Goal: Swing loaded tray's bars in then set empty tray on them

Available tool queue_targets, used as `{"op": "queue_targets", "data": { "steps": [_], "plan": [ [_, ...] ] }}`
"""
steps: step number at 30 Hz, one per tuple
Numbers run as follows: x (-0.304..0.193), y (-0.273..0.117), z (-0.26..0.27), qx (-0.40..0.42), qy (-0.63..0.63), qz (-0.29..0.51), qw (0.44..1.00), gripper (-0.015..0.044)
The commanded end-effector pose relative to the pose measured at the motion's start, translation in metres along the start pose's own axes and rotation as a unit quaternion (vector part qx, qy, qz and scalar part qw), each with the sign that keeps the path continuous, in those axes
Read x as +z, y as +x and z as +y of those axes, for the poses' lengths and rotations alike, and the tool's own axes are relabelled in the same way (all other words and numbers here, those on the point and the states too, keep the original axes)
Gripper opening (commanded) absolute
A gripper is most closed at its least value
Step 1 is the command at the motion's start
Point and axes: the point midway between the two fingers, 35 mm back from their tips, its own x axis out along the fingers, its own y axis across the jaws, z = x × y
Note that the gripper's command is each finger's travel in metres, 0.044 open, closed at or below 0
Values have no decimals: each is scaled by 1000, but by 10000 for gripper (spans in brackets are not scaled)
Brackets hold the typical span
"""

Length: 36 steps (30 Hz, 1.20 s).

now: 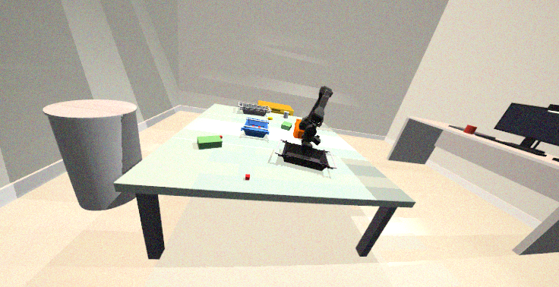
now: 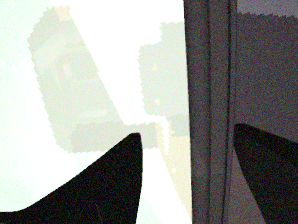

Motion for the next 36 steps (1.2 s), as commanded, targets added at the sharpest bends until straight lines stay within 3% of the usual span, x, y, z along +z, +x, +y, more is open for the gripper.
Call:
{"op": "queue_targets", "data": {
  "steps": [1, 26, 36],
  "plan": [
    [0, 0, 1, 3, 3, 1, 1000, 168],
    [-2, -6, 0, 4, 2, 2, 1000, 1],
    [-5, -45, -1, 7, 1, 3, 1000, 0]
  ]
}}
